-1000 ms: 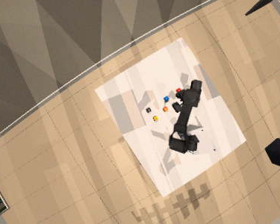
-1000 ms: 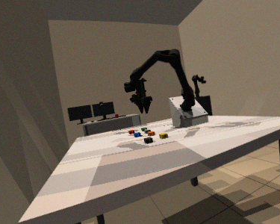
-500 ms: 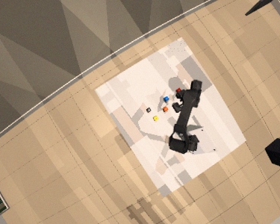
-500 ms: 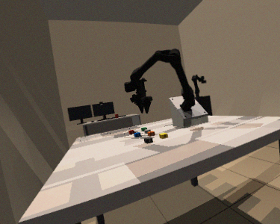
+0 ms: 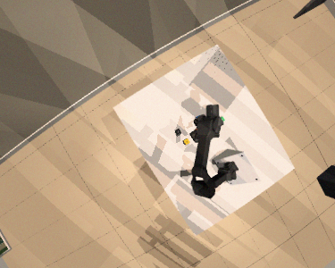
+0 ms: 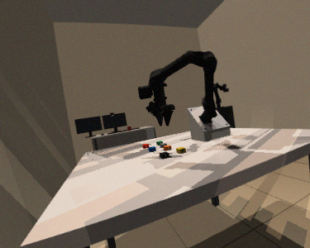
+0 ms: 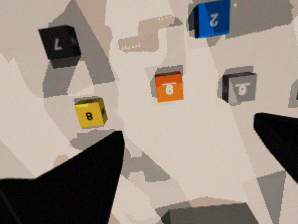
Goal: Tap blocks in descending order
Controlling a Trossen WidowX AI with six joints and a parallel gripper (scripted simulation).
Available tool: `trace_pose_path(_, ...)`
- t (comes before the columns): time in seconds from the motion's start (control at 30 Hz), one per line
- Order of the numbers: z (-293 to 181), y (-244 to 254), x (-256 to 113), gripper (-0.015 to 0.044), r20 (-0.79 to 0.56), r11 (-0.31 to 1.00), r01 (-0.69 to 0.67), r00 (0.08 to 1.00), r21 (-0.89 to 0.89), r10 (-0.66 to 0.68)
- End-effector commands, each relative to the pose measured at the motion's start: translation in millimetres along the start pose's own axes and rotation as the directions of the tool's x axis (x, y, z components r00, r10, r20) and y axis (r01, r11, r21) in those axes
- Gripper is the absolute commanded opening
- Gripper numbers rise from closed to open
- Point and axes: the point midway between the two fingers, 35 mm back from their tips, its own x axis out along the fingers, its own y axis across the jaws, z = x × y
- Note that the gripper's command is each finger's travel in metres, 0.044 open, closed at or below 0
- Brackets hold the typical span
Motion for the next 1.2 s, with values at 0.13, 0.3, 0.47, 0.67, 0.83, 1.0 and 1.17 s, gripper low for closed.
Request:
trace_pose_path(0.13, -2, 2, 0, 0.0400, 0.001, 1.000, -0.008, 1.000, 0.018, 0.008)
trace_pose_path(0.3, -2, 2, 0, 0.0400, 0.001, 1.000, -0.008, 1.000, 0.018, 0.008)
trace_pose_path(0.47, -2, 2, 0, 0.0400, 0.001, 1.000, -0.008, 1.000, 0.018, 0.008)
trace_pose_path(0.67, -4, 66, -1, 0.0400, 0.002, 1.000, -0.005, 1.000, 0.019, 0.005)
trace_pose_path(0.83, -13, 110, -1, 0.0400, 0.000, 1.000, -0.013, 1.000, 0.019, 0.013)
trace_pose_path(1.0, -13, 110, -1, 0.0400, 0.000, 1.000, -0.013, 1.000, 0.019, 0.013)
trace_pose_path(1.17, -13, 110, -1, 0.0400, 0.000, 1.000, -0.013, 1.000, 0.019, 0.013)
